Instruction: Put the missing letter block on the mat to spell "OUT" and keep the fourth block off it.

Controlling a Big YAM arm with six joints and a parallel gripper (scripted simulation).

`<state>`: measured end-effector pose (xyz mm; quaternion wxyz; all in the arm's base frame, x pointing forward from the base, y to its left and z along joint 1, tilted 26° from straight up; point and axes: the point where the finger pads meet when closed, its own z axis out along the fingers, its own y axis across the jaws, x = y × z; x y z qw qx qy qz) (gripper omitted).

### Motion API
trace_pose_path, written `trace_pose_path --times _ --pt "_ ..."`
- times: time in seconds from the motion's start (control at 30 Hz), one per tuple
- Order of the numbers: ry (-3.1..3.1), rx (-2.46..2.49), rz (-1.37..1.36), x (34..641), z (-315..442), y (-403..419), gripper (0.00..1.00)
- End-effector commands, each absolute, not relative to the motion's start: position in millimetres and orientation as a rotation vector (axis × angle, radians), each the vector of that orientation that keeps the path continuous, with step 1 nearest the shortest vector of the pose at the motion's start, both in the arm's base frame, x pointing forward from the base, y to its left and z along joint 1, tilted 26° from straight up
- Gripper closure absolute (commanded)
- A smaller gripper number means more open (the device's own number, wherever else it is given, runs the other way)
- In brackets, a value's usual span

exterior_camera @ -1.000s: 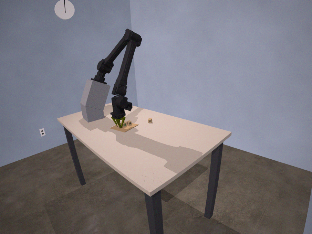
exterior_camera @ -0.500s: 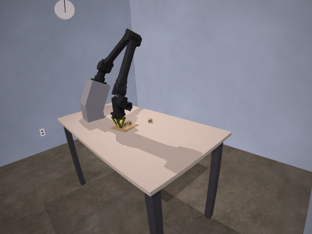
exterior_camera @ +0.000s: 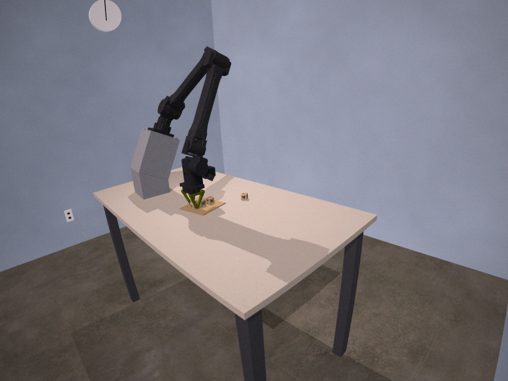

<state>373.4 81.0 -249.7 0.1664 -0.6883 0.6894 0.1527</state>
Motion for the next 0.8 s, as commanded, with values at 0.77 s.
trace_pose_path --times 0.77 --pt "1.955 -1.953 0.415 378.8 -216.4 64.8 0.54"
